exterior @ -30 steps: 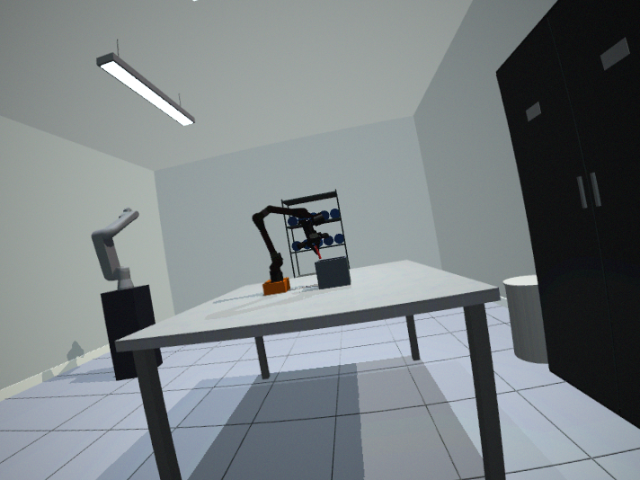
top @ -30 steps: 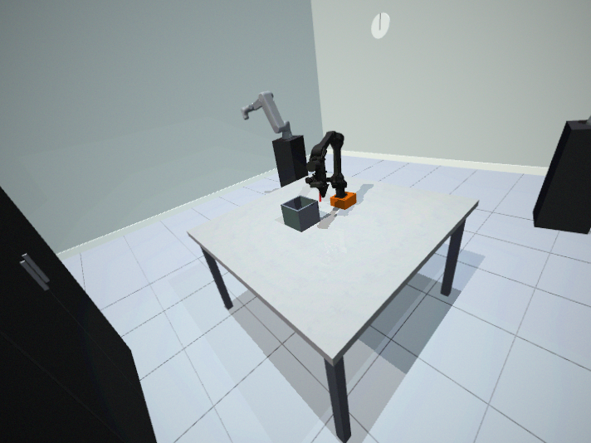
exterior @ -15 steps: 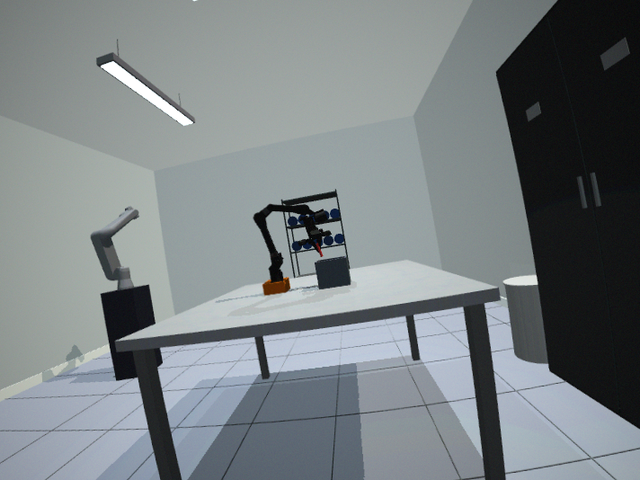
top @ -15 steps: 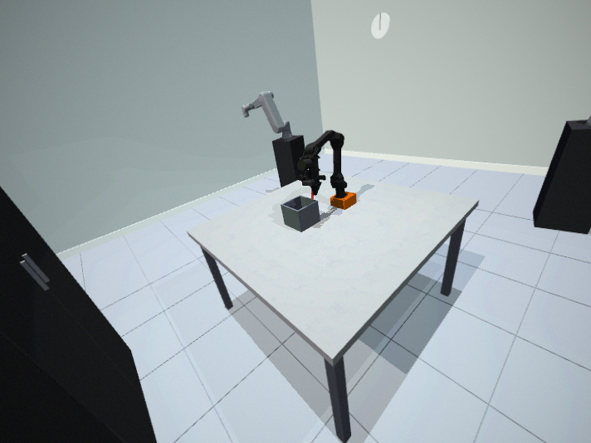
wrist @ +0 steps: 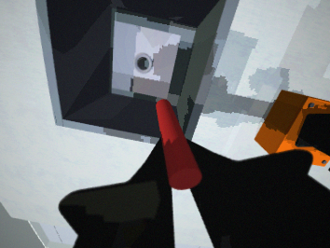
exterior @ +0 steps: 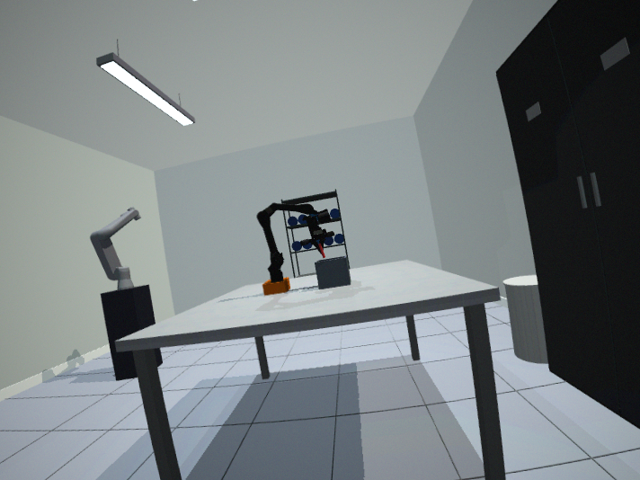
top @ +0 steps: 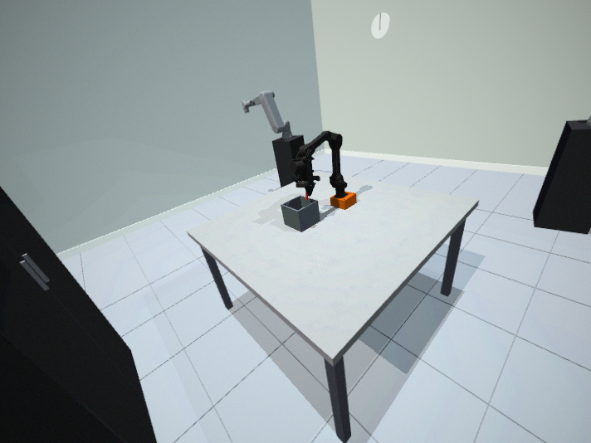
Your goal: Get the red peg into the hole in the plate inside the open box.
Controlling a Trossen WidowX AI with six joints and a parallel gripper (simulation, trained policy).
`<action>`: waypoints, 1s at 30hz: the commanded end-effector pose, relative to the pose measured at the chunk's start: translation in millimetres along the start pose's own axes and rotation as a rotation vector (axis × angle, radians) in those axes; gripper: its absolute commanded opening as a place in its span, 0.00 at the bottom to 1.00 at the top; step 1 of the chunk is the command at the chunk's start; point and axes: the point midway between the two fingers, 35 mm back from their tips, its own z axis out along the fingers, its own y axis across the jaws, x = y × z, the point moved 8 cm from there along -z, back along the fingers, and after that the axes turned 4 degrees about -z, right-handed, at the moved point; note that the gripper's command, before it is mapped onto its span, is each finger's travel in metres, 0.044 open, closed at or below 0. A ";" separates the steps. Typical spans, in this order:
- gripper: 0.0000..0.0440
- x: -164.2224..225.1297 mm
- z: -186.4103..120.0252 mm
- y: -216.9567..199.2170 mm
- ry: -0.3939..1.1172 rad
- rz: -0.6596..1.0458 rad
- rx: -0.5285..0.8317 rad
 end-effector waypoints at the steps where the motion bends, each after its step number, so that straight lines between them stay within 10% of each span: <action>1: 0.00 -8.2 3.4 1.7 0.006 -0.005 0.010; 30: 0.00 -45.6 60.8 10.2 0.041 -0.040 0.034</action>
